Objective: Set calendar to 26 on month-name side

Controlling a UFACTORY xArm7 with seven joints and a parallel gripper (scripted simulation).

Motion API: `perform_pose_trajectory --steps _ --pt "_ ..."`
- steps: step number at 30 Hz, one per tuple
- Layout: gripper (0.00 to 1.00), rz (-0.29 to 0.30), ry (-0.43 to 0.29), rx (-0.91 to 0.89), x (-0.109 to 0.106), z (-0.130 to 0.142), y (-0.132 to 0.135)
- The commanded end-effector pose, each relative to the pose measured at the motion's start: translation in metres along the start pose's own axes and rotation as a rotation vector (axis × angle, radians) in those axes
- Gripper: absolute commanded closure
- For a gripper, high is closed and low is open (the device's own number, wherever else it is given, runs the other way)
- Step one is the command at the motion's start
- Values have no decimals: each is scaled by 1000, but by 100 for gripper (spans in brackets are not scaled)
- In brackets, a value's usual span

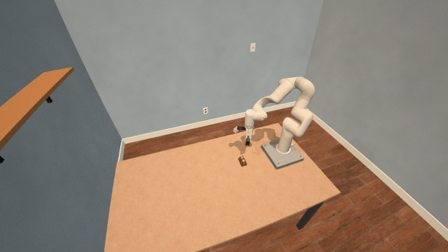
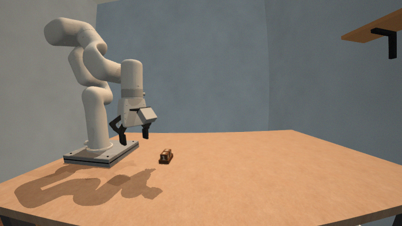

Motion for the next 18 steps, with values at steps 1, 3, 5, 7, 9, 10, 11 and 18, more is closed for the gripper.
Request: perform_pose_trajectory --steps 1,3,5,7,9,10,11,18 --pt "0 -2 2 -28 -1 -1 -2" --pt "0 -4 1 -76 -1 -2 -5" --pt "0 -6 -1 -151 0 -2 -9" --pt "0 -8 -3 -248 0 -3 -14" --pt "0 -10 -5 -307 1 -3 -17" --pt "0 -10 -5 -307 1 -3 -17" --pt "0 -10 -5 -307 1 -3 -17" --pt "0 -15 -8 -535 2 -5 -30"
Point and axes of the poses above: the point where the finger pads meet when closed, its own x axis out along the fingers, its own y axis across the jaws, z = x × y, the point moved 10 cm from there along -x, back along the fingers, and after that the axes turned 13 degrees about x, right-handed, at the moved point
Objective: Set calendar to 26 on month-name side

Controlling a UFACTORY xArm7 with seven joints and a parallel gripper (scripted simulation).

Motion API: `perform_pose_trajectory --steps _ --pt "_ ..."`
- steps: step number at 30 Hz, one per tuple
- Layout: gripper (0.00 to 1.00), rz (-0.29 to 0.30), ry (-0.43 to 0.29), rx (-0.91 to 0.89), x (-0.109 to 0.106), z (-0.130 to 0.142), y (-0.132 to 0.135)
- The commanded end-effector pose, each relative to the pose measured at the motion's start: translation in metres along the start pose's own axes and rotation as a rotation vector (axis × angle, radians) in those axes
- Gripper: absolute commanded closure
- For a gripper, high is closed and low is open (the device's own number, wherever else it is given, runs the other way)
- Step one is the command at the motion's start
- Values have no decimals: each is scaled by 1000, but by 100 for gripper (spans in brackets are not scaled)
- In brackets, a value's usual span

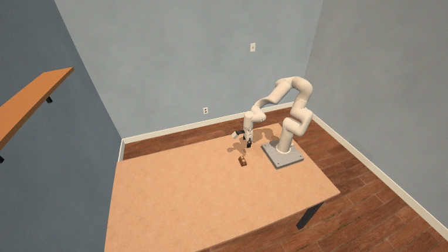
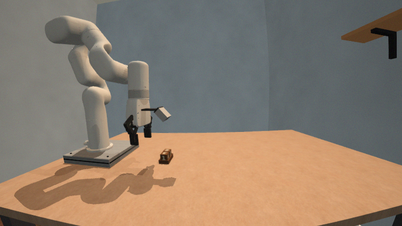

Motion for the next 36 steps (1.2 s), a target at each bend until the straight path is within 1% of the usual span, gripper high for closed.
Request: perform_pose_trajectory --steps 1,5,7,10,11,12,15,20,21,22,25,28,29,32,33,34,35,36 --pt "0 -13 -7 -173 0 -7 -7" --pt "0 -15 -7 -282 1 -10 -12" --pt "0 -16 -8 -369 2 -12 -17" --pt "0 -17 -8 -372 2 -12 -17" --pt "0 -17 -8 -465 2 -14 -21" --pt "0 -18 -7 -507 3 -16 -23" --pt "0 -18 -7 -558 3 -17 -26" --pt "0 -18 -7 -743 4 -21 -35" --pt "0 -18 -7 -746 4 -21 -35" --pt "0 -18 -6 -808 4 -23 -39" --pt "0 -17 -6 -905 5 -25 -44" --pt "0 -16 -5 -928 5 -26 -45" --pt "0 -15 -5 -1015 5 -28 -49" --pt "0 -14 -4 -1097 5 -30 -53" --pt "0 -14 -4 -1098 5 -30 -54" --pt "0 -12 -4 -1166 5 -31 -57" --pt "0 -12 -4 -1176 5 -31 -58" --pt "0 -10 -3 -1228 6 -32 -60"
Point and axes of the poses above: the point where the finger pads meet when closed, its own x axis out along the fingers, its own y axis across the jaws, z = x × y, the point moved 10 cm from there along -x, back along the fingers, and after that the axes turned 13 degrees about x, right-handed, at the moved point
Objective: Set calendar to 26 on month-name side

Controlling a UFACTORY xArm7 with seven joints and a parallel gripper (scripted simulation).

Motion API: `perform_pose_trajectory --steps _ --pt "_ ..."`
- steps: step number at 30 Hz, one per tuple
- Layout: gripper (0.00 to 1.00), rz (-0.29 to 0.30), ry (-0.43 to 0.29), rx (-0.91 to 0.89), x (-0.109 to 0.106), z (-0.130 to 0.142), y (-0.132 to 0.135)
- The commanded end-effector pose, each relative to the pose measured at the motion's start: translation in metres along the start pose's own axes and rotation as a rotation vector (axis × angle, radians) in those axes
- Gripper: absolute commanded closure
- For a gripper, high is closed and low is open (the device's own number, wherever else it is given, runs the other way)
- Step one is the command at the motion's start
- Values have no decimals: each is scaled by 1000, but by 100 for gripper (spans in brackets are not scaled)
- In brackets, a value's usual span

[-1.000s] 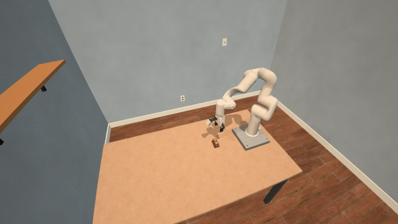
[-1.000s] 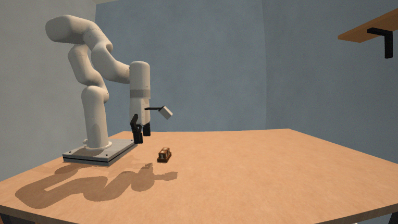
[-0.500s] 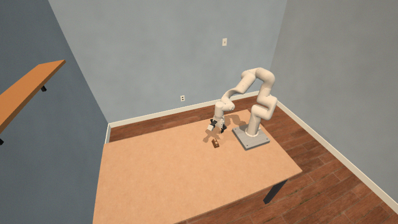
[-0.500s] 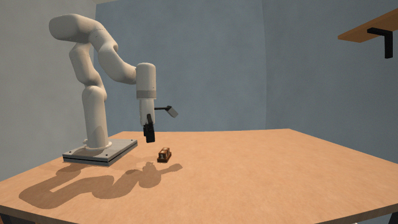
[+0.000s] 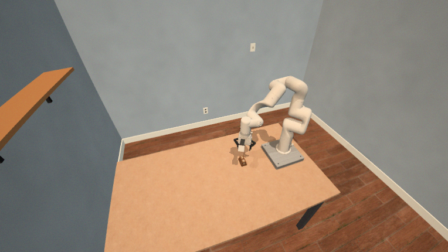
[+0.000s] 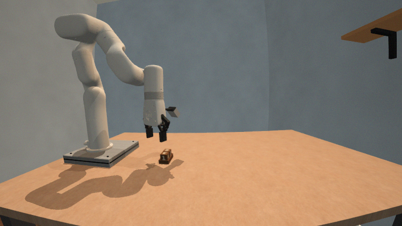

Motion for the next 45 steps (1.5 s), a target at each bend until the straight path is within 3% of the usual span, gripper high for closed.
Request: perform_pose_trajectory --steps 1,13,19,20,45 --pt "0 -9 4 -163 0 -10 2" --pt "0 2 -1 -495 0 -29 0" --pt "0 4 -2 -546 0 -32 -1" --pt "51 4 -2 -546 0 -32 -1" --pt "51 4 -2 -546 0 -32 -1"
Point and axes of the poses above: the point where the finger pads meet when closed, its own x axis out along the fingers, its own y axis across the jaws, z = x × y, the point moved 10 cm from there along -x, back along the fingers, and after that the axes turned 13 degrees about x, right-handed, at the moved point
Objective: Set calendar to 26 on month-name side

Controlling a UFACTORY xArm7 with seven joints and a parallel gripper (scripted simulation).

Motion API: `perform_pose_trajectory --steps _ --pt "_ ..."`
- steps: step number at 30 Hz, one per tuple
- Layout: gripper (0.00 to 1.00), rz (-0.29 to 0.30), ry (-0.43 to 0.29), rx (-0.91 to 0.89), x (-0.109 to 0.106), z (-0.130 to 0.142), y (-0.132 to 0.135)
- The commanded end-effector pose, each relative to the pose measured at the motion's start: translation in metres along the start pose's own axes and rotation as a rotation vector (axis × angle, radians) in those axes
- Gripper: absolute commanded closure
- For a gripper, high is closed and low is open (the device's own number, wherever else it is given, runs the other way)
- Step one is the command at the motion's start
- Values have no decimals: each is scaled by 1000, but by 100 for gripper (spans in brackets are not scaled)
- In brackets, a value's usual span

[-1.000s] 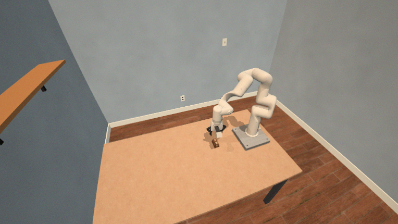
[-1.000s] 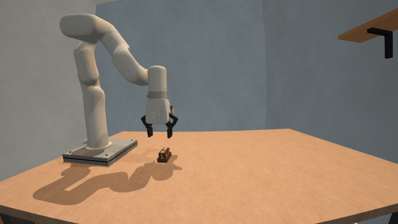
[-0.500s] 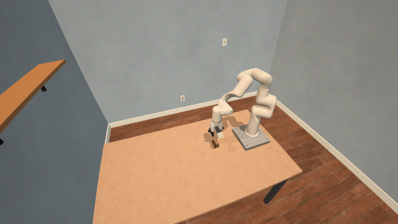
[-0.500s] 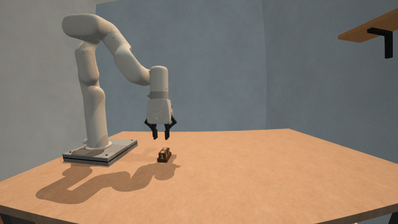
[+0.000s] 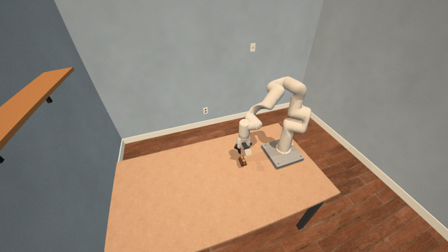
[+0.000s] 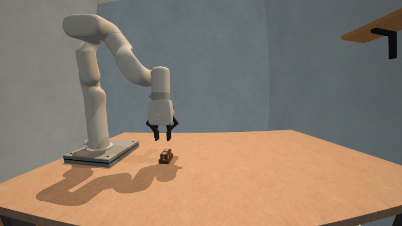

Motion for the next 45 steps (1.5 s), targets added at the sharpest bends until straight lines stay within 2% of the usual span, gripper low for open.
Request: perform_pose_trajectory --steps 1,18,45 --pt "51 3 1 0 -1 0 1" --pt "51 2 1 0 2 0 1" --pt "51 2 2 0 36 -1 2"
Point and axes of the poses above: the point where the finger pads meet when closed, its own x axis out along the fingers, its own y axis across the jaws, z = x × y, the point moved 10 cm from there along -x, back along the fingers, and after that the axes turned 13 degrees about x, right-handed, at the moved point
